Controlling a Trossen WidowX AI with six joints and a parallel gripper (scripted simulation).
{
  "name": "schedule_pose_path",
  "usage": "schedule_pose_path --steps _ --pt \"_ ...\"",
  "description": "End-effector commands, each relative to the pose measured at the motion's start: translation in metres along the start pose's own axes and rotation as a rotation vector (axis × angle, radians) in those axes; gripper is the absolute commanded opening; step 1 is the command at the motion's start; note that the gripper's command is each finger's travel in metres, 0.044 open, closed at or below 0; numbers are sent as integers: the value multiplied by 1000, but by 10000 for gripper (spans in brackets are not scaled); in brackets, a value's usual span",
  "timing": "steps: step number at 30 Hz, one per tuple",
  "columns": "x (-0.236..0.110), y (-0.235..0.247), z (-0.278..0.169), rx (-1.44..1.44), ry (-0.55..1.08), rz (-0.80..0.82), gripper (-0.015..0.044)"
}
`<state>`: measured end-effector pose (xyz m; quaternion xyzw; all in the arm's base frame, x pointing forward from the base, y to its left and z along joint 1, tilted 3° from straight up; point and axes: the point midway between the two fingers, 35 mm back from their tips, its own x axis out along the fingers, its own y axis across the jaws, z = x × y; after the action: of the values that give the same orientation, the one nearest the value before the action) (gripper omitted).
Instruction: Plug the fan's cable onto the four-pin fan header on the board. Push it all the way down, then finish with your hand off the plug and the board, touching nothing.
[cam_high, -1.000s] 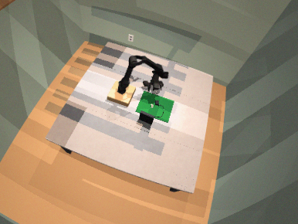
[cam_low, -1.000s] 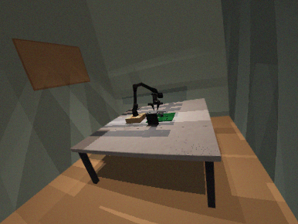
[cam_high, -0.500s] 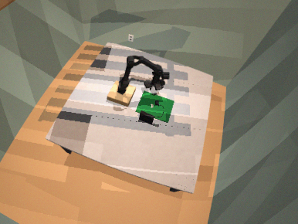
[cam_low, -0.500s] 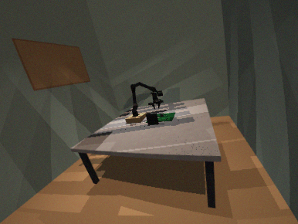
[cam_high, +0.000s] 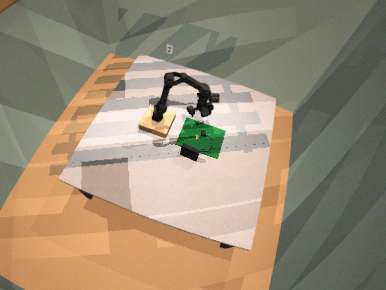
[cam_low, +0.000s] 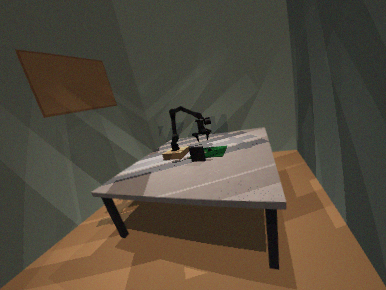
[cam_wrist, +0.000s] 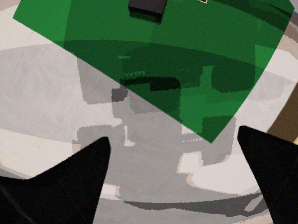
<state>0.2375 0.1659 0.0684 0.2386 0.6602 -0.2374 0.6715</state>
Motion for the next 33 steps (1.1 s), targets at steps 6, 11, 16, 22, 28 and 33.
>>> schedule_pose_path --steps 6,11,16,22,28,33 --pt "0 0 0 4 -4 -3 440" --pt "0 0 0 4 -4 -3 440" --pt "0 1 7 21 17 0 387" --pt "0 5 76 211 167 36 230" --pt "0 -5 131 350 284 96 210" --pt "0 -5 131 350 284 96 210"
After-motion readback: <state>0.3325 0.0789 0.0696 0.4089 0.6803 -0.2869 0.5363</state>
